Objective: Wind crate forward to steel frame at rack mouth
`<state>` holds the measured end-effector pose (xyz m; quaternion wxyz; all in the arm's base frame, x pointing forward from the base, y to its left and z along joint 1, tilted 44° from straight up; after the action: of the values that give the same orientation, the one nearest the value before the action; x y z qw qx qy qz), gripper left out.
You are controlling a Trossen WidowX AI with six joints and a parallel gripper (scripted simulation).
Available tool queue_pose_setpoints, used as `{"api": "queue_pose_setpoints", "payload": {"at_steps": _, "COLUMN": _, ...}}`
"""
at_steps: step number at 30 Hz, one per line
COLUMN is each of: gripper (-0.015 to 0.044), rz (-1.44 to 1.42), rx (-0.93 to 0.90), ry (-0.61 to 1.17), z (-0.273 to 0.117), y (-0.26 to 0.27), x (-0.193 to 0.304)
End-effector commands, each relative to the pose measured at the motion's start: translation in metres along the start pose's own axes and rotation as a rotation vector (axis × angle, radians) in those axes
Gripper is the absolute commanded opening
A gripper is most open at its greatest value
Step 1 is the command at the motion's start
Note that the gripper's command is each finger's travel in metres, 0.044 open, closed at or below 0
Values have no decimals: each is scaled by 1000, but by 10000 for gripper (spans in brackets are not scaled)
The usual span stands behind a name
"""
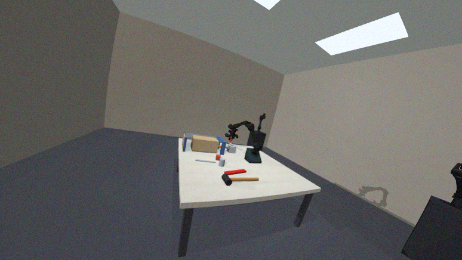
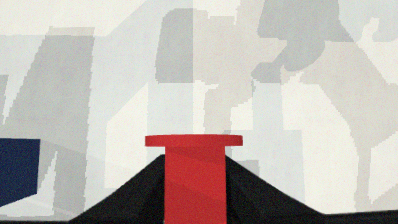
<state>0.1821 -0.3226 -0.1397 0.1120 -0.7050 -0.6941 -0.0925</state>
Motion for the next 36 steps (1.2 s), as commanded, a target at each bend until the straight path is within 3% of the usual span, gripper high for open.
{"api": "queue_pose_setpoints", "payload": {"at_steps": 1, "gripper": 0, "rz": -23, "rx": -39, "ry": 9, "z": -1, "y": 20, "x": 6}}
{"api": "queue_pose_setpoints", "payload": {"at_steps": 36, "gripper": 0, "rz": -24, "rx": -42, "ry": 12, "z": -11, "y": 63, "x": 26}}
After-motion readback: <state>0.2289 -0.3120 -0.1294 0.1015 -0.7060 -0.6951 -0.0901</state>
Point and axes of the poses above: the point midway between the two fingers, 35 mm back from their tips, its own z axis out along the fingers, its own y axis across the jaws, x = y × z, the point moved 6 cm from there along -z, back along the fingers, and after that the axes turned 1 degree about z, right-handed, at the moved point
